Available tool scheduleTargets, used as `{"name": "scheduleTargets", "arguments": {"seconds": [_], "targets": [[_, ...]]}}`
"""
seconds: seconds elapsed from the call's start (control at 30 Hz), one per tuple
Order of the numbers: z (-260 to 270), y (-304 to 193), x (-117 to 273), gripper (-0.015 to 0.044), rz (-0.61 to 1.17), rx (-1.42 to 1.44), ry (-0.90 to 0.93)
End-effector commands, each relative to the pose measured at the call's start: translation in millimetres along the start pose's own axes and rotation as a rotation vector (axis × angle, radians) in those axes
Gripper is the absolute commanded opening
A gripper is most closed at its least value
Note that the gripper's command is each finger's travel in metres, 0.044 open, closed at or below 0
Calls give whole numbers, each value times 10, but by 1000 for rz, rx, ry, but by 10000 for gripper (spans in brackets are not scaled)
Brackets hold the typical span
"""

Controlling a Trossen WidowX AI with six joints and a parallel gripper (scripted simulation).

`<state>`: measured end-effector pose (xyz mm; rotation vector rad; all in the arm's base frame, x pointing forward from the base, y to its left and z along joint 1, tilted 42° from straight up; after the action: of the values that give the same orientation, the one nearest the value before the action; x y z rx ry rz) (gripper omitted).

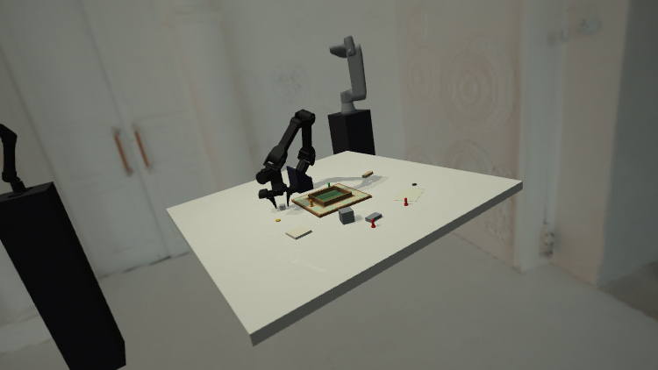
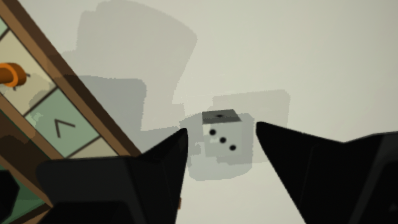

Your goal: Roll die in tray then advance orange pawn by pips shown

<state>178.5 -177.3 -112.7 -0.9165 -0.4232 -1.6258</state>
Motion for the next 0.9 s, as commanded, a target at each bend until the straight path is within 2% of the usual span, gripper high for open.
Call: {"name": "scheduleTargets", "arguments": {"seconds": [0.0,0.1,0.33,0.43,0.87], "targets": [[4,-1,-18,196,-5,-4,4],[4,-1,-18,118,-5,-4,4],[4,-1,-18,71,-5,-4,4],[-3,6,37,0,-5,-5,3],[-40,-72,1154,0,-4,-6,0]]}}
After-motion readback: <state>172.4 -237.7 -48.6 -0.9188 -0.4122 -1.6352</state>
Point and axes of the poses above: the point midway between the two fingers, 35 mm back from their tips, its own x axis back along the fingers, its own z axis across the jaws, y = z × x, the point moved 8 cm from there along x, back along the fingers, and after that the axes turned 7 degrees about x, right-handed, at the moved point
